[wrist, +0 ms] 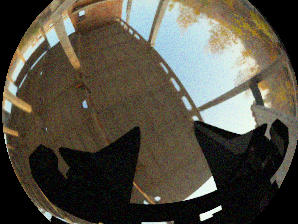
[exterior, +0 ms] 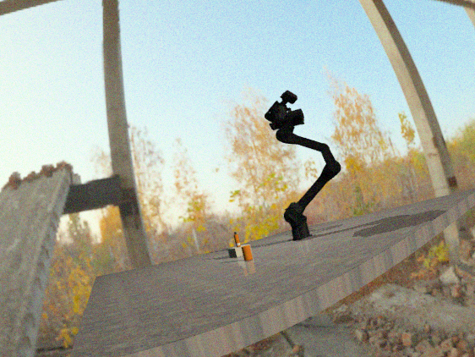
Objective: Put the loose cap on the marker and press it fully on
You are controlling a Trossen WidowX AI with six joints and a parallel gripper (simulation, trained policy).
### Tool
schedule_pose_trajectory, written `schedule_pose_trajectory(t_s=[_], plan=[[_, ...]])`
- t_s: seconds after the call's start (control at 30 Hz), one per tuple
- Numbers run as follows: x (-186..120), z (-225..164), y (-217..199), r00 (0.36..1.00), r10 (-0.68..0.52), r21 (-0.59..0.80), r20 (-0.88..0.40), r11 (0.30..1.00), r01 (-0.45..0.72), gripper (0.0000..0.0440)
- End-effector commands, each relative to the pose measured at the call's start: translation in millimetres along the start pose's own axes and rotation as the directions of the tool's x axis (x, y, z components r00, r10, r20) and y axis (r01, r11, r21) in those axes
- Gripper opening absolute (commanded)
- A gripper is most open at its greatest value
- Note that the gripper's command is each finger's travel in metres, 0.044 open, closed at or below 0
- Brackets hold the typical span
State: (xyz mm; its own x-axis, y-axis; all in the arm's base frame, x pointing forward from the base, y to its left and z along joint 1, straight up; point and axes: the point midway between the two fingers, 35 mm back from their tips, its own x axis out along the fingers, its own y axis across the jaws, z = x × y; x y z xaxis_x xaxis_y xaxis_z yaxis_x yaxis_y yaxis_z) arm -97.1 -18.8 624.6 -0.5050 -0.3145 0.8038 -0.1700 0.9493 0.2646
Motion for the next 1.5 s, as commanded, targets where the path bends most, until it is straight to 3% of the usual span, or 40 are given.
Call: schedule_pose_trajectory(t_s=[0.0,0.7,1.47], plan=[[2.5,-8.7,-9.8,0.999,-0.040,0.003,-0.032,0.999,0.040,0.0291],[3.7,-50.4,-60.2,0.939,-0.280,0.003,-0.202,0.958,0.286,0.0304],[-20.4,-97.7,-111.7,0.780,-0.503,-0.033,-0.373,0.847,0.531,0.0307]])
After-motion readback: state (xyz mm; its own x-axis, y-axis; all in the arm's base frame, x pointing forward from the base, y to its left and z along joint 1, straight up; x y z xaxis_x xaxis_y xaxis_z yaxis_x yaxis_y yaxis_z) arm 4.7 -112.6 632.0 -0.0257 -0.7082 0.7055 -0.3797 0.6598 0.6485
